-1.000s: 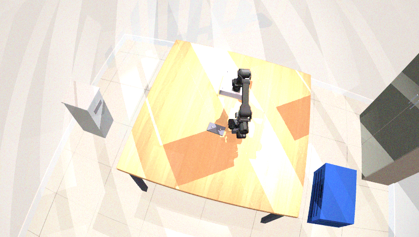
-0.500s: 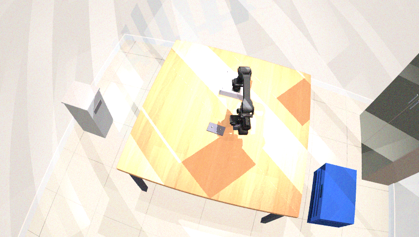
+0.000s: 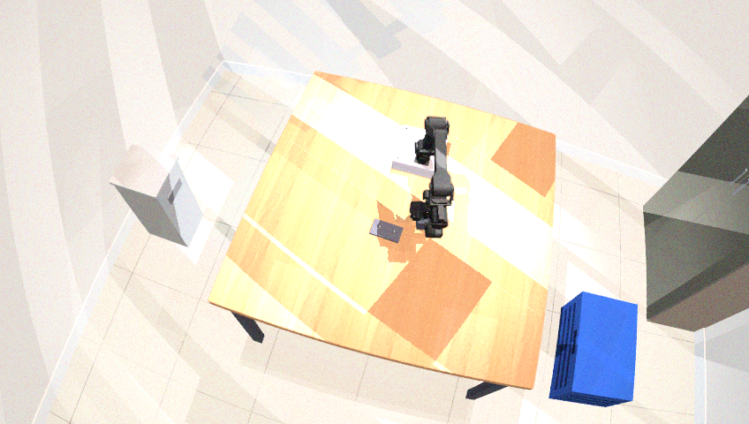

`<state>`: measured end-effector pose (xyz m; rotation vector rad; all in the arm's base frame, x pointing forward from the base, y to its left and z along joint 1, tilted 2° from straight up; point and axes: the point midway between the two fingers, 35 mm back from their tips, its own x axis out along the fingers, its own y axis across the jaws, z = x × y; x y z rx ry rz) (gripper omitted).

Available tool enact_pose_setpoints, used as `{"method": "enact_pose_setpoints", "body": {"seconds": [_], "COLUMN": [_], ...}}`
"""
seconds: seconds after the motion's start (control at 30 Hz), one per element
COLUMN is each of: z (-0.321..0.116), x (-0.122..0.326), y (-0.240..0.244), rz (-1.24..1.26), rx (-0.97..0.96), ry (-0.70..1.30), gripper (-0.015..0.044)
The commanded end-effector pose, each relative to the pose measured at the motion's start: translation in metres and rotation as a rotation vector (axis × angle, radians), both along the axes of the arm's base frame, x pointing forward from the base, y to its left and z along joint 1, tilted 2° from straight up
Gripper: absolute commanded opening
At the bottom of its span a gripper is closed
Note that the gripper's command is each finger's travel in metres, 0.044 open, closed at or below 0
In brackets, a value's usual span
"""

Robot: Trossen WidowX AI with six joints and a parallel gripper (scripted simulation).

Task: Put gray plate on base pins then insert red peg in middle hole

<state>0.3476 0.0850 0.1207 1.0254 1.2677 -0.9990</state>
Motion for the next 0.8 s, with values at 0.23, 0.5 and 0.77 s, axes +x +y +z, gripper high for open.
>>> {"method": "enact_pose_setpoints", "body": {"seconds": [0.23, 0.5, 0.77], "z": [-0.014, -0.025, -0.037], "x": [0.007, 0.011, 0.013], "y": [-0.031, -0.055, -0.078], "rz": [-0.070, -0.121, -0.171], "rx": [0.005, 0.005, 0.006], "ry": [-0.002, -0.003, -0.005], "gripper": [0.0000, 0.0000, 0.0000]}}
